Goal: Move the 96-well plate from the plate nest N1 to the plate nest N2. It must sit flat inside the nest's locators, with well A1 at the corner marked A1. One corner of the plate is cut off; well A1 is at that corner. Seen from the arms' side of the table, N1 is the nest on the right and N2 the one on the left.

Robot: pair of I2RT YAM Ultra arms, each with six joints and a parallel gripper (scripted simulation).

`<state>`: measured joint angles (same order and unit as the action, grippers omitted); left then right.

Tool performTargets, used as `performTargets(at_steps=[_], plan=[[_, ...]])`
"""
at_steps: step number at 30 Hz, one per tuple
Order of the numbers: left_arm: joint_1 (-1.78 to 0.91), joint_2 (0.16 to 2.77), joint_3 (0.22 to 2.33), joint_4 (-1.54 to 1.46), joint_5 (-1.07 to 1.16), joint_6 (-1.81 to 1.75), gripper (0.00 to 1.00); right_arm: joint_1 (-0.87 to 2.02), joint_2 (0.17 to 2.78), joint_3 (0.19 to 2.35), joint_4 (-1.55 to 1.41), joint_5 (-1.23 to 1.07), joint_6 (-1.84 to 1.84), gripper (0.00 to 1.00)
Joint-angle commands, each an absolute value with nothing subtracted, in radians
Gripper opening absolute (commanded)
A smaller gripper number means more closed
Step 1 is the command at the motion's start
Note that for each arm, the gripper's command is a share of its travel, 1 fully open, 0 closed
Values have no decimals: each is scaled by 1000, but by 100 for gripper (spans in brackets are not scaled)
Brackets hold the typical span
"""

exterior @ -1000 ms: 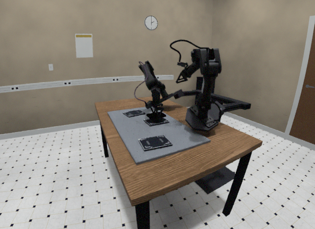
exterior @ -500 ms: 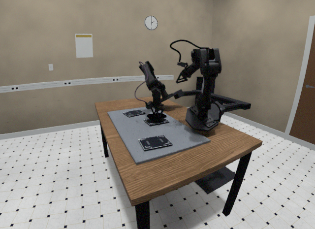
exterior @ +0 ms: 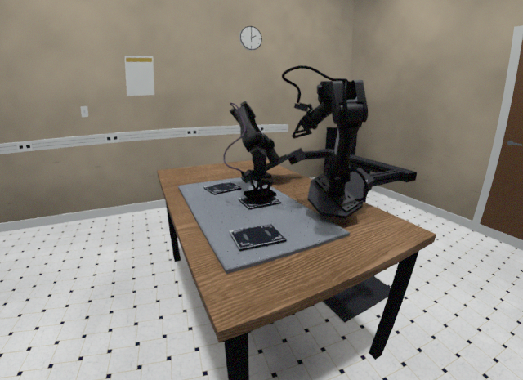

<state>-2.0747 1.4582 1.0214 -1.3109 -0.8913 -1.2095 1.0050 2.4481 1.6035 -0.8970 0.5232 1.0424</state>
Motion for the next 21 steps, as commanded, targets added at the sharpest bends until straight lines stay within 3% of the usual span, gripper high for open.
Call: performTargets(at_steps=[1, 21], plan=[[-2082, 1461, 1050, -1333, -895, -1215, 100, 1018, 2418, 1599, -882, 538, 1036, 79], [-2082, 1461, 1050, -1333, -895, -1215, 100, 990, 2464, 1569, -811, 541, 1007, 79]])
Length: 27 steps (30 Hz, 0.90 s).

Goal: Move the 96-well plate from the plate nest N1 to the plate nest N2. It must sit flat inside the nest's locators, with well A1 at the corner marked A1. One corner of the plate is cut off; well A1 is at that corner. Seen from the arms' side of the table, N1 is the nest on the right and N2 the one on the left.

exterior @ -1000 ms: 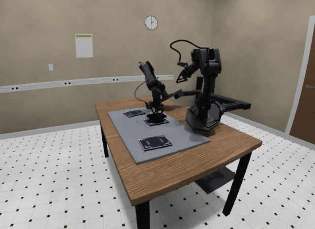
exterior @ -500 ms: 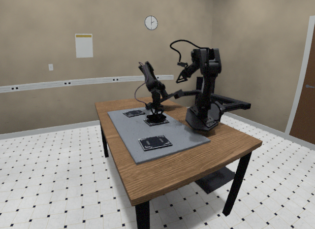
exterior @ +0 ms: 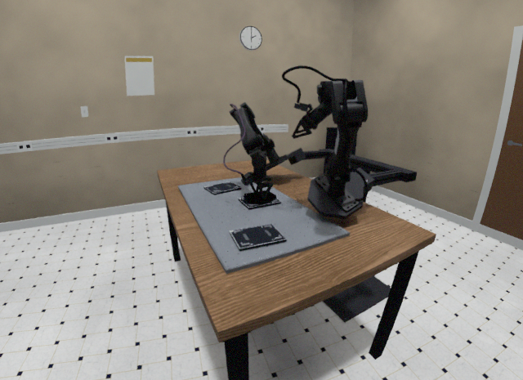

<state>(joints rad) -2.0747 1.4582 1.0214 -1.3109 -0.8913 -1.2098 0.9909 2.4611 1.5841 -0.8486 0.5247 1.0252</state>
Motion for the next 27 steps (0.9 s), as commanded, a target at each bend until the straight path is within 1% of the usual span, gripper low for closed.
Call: performTargets(at_steps=[1, 13, 18, 23, 24, 25, 27], plan=[[-2082, 1461, 1050, -1333, -895, -1215, 100, 986, 2469, 1567, -802, 542, 1002, 79], [-2082, 1461, 1050, -1333, -895, -1215, 100, 962, 2498, 1538, -751, 547, 984, 79], [-2082, 1461, 1050, -1333, -895, -1215, 100, 985, 2477, 1593, -831, 537, 1014, 79], [-2082, 1461, 1050, -1333, -895, -1215, 100, 985, 2478, 1593, -831, 537, 1009, 79], [-2082, 1461, 1050, -1333, -895, -1215, 100, 985, 2478, 1593, -831, 537, 1009, 91], [-2082, 1461, 1050, -1333, -895, -1215, 100, 985, 2478, 1593, -831, 537, 1008, 100], [-2082, 1461, 1050, -1333, -895, -1215, 100, 988, 2470, 1581, -818, 544, 1006, 100]])
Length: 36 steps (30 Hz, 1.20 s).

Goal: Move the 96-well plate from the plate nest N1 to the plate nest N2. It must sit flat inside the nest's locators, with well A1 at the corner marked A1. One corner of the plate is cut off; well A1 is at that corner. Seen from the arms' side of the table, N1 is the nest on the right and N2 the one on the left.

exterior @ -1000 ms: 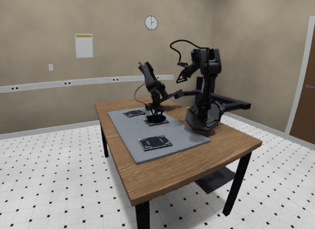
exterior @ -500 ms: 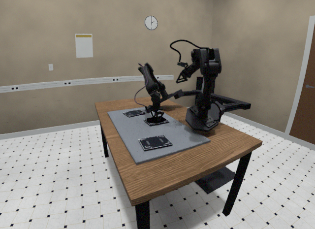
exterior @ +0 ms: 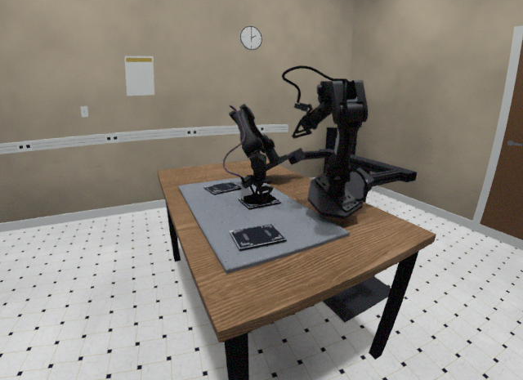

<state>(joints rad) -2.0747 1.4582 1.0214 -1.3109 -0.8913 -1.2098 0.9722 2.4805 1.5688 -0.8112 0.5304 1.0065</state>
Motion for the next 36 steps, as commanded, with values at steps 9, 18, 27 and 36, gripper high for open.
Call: performTargets(at_steps=[9, 18, 27, 36], plan=[[-2082, 1461, 1050, -1333, -895, -1215, 100, 991, 2416, 1558, -812, 532, 999, 100], [-2082, 1461, 1050, -1333, -895, -1215, 100, 1012, 2387, 1598, -877, 528, 1032, 100], [-2082, 1461, 1050, -1333, -895, -1215, 100, 1066, 2362, 1696, -1021, 508, 1088, 100], [-2082, 1461, 1050, -1333, -895, -1215, 100, 1102, 2384, 1793, -1189, 514, 1140, 100]])
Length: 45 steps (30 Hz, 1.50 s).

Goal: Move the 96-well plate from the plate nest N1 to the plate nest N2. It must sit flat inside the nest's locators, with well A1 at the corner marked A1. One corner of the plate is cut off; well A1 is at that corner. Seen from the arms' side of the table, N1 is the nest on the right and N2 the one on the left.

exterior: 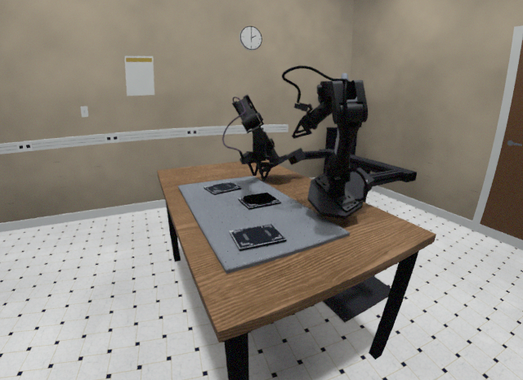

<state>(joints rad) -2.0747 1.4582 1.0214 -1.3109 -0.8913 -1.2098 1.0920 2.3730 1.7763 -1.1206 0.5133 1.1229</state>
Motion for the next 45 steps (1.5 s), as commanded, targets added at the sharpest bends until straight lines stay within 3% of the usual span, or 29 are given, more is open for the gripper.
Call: performTargets(at_steps=[1, 8, 15, 23, 25, 30, 45], plan=[[-2082, 1461, 1050, -1333, -895, -1215, 100, 1101, 2386, 1792, -1189, 514, 1140, 100], [-2082, 1461, 1050, -1333, -895, -1215, 100, 1099, 2362, 1772, -1165, 538, 1129, 100], [-2082, 1461, 1061, -1313, -882, -1191, 100, 1063, 2214, 1587, -1053, 635, 1055, 100], [-1915, 1536, 965, -931, -794, -889, 100, 964, 1902, 1242, -923, 765, 856, 100], [-1915, 1536, 965, -931, -794, -889, 100, 964, 1902, 1242, -923, 765, 856, 100], [-1711, 1613, 874, -644, -729, -640, 100, 863, 1668, 1048, -803, 809, 636, 100], [-1303, 1743, 661, -85, -585, -163, 100, 445, 1078, 774, -471, 606, -54, 100]])
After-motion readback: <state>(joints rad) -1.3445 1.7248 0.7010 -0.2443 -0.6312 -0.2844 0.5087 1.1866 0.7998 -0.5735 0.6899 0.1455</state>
